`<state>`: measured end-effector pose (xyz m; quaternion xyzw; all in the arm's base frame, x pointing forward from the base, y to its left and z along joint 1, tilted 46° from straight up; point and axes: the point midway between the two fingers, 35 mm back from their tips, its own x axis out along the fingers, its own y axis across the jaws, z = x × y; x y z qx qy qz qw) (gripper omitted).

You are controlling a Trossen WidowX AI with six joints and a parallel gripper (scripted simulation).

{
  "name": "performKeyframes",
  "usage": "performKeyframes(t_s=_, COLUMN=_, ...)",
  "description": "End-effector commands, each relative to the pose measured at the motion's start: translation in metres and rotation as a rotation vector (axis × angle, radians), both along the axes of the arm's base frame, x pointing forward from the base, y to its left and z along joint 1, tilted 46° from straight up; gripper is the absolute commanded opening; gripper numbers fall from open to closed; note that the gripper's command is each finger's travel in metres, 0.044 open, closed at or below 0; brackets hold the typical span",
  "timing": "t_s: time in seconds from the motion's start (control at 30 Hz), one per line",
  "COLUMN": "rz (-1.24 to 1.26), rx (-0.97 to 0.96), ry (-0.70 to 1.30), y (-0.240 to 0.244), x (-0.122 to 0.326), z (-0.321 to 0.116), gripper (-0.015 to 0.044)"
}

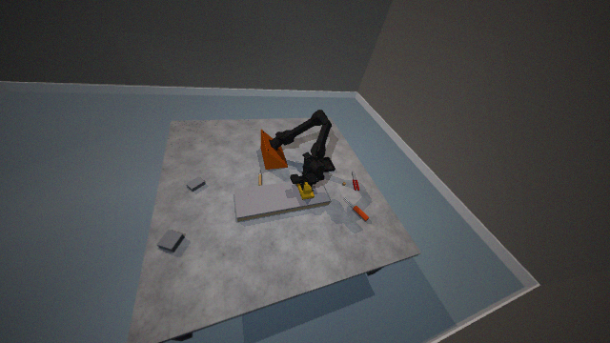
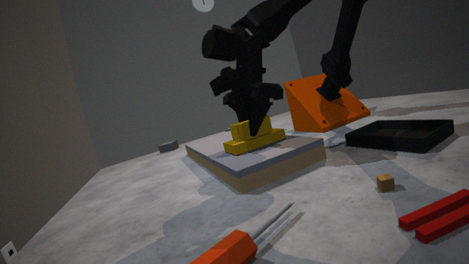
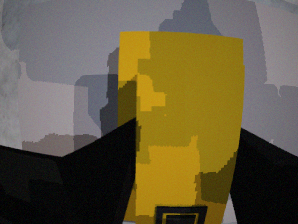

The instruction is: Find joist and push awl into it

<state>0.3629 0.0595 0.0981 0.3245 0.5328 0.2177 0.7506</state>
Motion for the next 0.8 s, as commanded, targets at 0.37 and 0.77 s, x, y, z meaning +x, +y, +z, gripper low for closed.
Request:
performKeyframes(t_s=0.37, rz=-0.001, rx=0.001, ry=0.004, y=-0.039, x=-0.003, z=-0.042, gripper=0.0000)
performKeyframes(t_s=0.77, rz=-0.001, rx=-0.001, ry=0.004, y=-0.071, x=-0.004, z=-0.075, gripper=0.0000)
